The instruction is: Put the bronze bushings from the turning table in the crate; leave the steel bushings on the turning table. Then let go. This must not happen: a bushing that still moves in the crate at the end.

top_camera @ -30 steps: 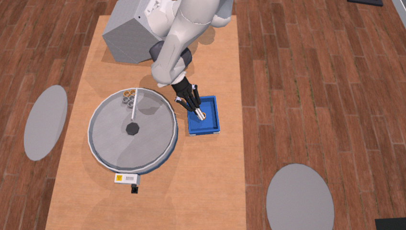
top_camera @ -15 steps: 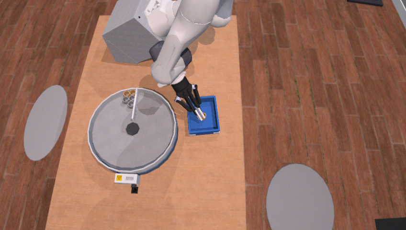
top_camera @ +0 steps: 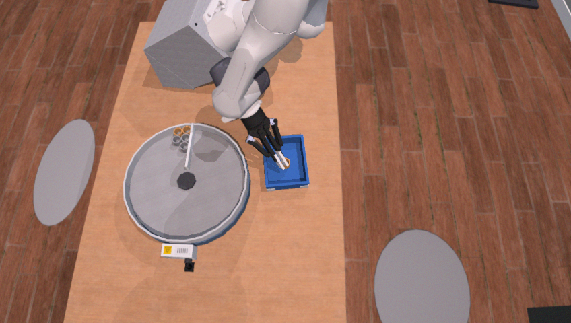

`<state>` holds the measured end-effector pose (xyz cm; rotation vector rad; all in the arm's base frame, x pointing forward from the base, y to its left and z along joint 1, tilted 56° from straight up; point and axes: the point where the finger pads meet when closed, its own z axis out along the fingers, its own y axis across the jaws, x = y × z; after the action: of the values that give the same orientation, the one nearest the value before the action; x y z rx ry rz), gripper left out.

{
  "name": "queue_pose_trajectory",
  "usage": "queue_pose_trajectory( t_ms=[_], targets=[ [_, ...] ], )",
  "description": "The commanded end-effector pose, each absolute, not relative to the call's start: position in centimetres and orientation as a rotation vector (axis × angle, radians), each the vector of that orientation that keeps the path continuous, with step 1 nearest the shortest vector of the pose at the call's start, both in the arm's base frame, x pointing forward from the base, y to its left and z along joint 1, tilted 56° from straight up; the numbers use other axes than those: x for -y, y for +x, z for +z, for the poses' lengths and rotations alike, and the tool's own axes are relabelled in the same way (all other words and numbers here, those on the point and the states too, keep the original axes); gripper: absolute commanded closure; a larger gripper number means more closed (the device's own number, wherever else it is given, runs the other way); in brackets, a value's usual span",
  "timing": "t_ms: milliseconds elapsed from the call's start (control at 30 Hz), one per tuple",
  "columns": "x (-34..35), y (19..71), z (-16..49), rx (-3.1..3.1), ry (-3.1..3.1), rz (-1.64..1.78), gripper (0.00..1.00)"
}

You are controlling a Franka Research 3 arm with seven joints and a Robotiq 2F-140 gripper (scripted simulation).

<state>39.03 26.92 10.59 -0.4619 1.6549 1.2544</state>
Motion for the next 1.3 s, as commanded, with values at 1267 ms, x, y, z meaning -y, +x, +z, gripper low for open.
queue_pose_trajectory(
  t_ms=[1267],
  targets=[
    [-19.5, 38.6, 15.3, -1.656, -0.461, 1.248, 0.93]
  ],
)
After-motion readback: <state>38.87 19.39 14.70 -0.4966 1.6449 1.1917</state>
